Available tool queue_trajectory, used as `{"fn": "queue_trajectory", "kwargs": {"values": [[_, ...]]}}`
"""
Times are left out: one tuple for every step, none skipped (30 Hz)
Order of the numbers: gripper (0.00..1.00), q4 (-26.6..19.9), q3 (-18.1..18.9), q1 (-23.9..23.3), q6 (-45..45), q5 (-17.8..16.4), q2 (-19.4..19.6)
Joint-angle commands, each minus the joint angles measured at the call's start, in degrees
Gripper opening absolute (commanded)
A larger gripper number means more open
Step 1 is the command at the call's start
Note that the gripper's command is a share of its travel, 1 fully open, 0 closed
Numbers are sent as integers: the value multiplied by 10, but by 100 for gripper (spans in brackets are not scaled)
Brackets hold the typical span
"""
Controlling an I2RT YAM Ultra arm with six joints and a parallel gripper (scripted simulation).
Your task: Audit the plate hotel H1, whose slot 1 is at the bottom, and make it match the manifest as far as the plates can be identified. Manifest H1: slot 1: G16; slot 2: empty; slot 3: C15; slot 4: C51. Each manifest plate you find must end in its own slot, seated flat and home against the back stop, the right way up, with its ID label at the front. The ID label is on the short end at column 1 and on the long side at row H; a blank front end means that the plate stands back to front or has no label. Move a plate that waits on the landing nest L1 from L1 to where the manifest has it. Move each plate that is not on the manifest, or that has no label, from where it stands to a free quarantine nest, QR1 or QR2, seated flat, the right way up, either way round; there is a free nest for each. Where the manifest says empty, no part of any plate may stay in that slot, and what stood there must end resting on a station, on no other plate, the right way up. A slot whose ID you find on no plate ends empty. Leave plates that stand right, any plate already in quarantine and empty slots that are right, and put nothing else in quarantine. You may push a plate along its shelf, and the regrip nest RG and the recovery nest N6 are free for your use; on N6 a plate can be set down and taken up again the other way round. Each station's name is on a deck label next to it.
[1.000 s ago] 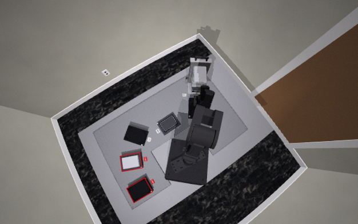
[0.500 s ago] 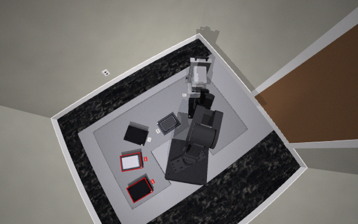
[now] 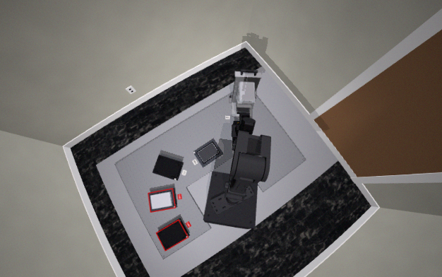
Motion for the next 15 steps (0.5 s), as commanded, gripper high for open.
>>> {"fn": "queue_trajectory", "kwargs": {"values": [[0, 15, -7, 21, 17, 31, -10], [0, 17, -10, 29, 21, 37, -11], [0, 19, -13, 37, 25, 44, -12], [0, 21, -16, 45, 29, 51, -14], [0, 23, -19, 53, 33, 58, -14], [0, 11, -18, 63, 45, 71, -20], [0, -1, -17, 73, 57, 83, -25], [0, -1, -17, 73, 57, 83, -25], [0, -1, -17, 73, 57, 83, -25], [0, -13, -15, 83, 69, 95, -31], [0, -26, -14, 94, 81, 106, -35], [0, -38, -12, 104, 94, 118, -40], [0, -51, -10, 114, 107, 129, -44], [0, -64, -7, 124, 120, 140, -48], [0, -77, -4, 134, 133, 151, -51]]}}
